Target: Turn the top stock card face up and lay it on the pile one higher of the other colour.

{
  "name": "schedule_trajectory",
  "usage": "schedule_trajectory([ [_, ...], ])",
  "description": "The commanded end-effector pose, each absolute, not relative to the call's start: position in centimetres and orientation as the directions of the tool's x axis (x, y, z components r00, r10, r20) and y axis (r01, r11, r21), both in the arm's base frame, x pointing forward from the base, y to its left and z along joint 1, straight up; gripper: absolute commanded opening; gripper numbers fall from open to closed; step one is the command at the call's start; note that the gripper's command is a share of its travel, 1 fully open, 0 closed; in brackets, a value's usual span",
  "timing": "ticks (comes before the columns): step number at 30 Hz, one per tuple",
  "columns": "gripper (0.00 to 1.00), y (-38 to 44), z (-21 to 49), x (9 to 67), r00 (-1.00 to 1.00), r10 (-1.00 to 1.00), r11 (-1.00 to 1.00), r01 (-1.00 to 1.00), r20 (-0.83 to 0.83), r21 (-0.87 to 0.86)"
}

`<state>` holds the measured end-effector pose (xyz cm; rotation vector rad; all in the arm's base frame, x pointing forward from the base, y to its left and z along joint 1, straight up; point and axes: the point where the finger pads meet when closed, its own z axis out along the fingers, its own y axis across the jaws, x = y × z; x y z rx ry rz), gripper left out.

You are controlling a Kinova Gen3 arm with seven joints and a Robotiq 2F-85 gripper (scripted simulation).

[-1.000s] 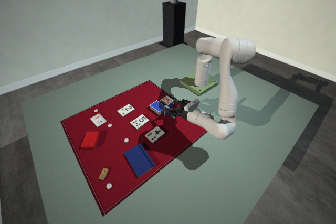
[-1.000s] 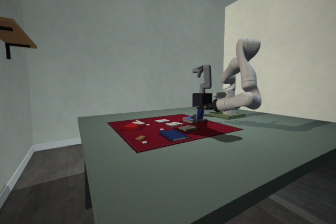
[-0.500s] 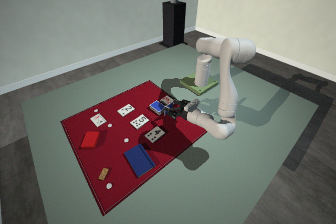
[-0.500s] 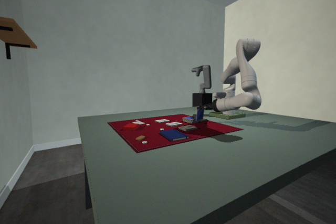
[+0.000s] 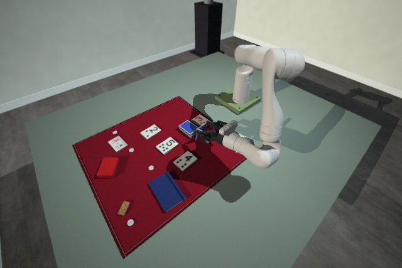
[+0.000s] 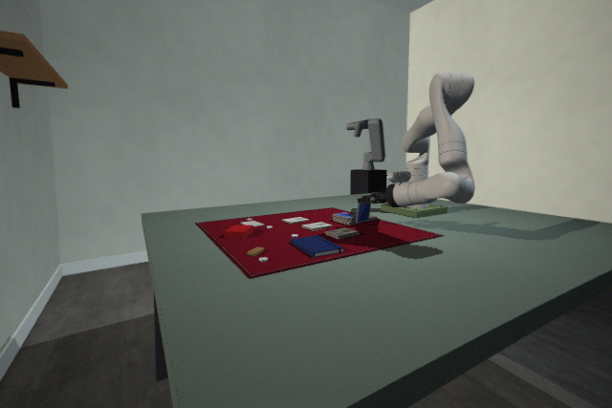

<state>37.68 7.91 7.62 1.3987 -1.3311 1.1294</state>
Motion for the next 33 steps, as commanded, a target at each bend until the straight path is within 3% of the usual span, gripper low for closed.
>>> schedule_trajectory([
  [1, 0.71, 7.75, 7.3, 37.68, 0.016, -0.202, -0.044, -0.999, 0.979, 0.007],
  [33, 0.71, 7.46, 6.39, 37.74, 0.016, -0.202, -0.044, -0.999, 0.979, 0.007],
])
